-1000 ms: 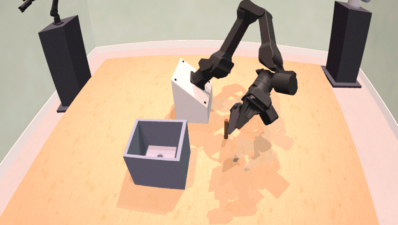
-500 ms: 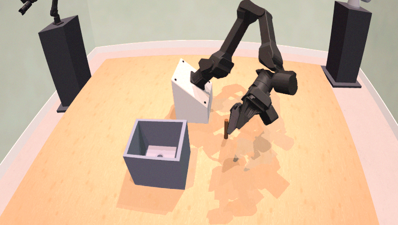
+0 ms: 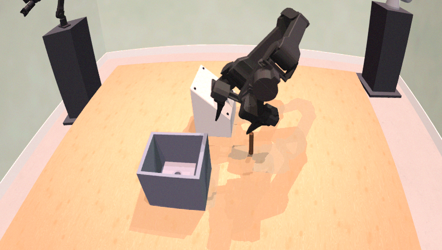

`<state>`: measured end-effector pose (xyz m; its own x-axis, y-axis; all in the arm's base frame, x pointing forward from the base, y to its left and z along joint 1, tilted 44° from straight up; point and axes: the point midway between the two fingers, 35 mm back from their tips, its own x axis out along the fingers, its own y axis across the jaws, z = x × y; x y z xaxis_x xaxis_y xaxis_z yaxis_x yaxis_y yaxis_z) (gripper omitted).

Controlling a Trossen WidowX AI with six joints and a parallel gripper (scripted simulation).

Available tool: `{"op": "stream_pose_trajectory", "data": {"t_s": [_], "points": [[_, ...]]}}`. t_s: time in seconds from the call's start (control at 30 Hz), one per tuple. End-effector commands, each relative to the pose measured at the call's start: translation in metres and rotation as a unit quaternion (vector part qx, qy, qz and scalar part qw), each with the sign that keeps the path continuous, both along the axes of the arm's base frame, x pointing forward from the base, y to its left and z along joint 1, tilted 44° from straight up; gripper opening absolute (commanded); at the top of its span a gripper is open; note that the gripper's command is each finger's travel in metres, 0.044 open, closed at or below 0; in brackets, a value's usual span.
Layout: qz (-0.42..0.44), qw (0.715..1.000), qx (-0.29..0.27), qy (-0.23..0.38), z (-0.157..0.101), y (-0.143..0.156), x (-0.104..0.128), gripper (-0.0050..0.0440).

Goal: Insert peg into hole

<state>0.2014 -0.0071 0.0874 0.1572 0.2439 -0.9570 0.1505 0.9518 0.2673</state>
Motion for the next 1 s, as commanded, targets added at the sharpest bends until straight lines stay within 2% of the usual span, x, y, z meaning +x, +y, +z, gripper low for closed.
{"op": "stream_pose_trajectory", "data": {"t_s": [0.0,0.07,0.13,0.2,0.23,0.57,0.7,0.97], "points": [[-0.074,0.995,0.058,0.039,0.004,0.004,-0.007,0.044],[-0.191,0.965,0.144,0.112,0.012,0.01,-0.022,0.044],[-0.306,0.907,0.229,0.176,0.026,0.015,-0.028,0.044],[-0.374,0.856,0.279,0.222,0.036,0.019,-0.031,0.044],[-0.382,0.849,0.285,0.228,0.038,0.019,-0.031,0.044],[-0.382,0.849,0.285,0.228,0.036,0.02,-0.031,0.044],[-0.382,0.849,0.285,0.227,0.014,0.041,-0.027,0.044],[-0.382,0.849,0.285,0.228,0.005,0.05,-0.026,0.044]]}}
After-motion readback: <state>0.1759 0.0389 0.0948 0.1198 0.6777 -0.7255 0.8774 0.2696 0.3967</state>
